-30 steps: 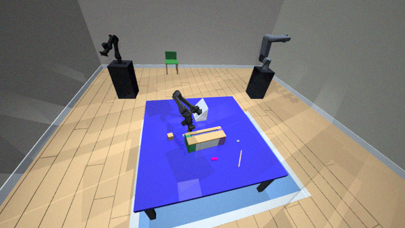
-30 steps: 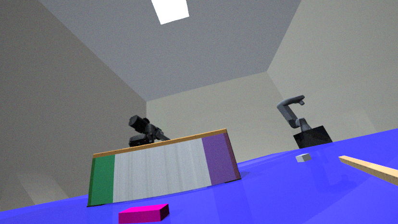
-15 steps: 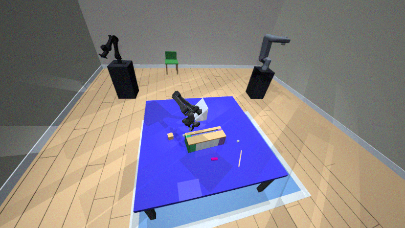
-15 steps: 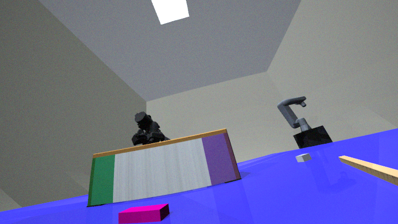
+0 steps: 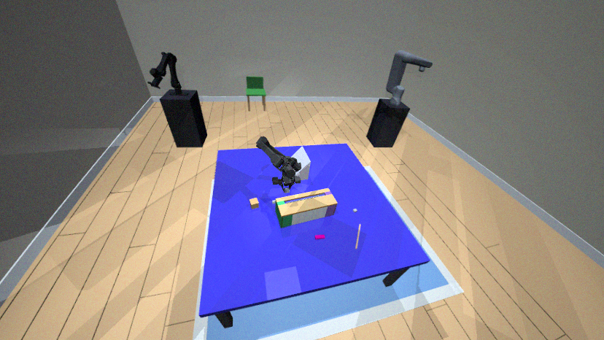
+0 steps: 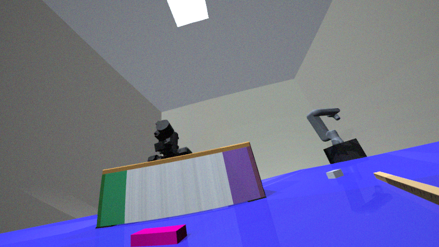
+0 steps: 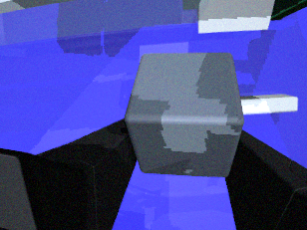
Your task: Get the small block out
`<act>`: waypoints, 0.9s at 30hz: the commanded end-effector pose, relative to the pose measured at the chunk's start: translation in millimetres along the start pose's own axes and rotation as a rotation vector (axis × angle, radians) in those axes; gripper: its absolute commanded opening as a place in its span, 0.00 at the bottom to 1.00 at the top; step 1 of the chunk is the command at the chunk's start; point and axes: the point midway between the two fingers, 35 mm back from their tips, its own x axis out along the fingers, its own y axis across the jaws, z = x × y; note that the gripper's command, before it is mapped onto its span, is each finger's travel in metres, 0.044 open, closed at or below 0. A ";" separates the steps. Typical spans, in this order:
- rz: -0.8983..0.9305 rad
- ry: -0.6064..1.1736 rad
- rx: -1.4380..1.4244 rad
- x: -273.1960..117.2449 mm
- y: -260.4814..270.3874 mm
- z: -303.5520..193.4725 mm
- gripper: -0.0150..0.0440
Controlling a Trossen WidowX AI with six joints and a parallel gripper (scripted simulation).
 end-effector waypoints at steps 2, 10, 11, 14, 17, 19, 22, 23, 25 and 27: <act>-0.018 -0.007 -0.196 -5.3 1.8 0.9 0.25; -0.051 -0.004 -0.566 -12.7 4.9 -1.6 0.25; -0.055 -0.003 -0.613 -13.6 5.2 -1.9 0.25; -0.069 0.000 -0.751 -16.5 6.2 -2.6 0.25; -0.083 0.004 -0.890 -19.4 7.0 -3.3 0.25; -0.093 0.008 -0.982 -21.4 7.5 -3.7 0.25; -0.109 0.014 -1.121 -24.3 8.1 -4.2 0.25; -0.115 0.016 -1.167 -25.3 8.3 -4.3 0.25; -0.126 0.021 -1.259 -27.3 8.7 -4.6 0.25; -0.137 0.027 -1.351 -29.4 9.1 -4.8 0.25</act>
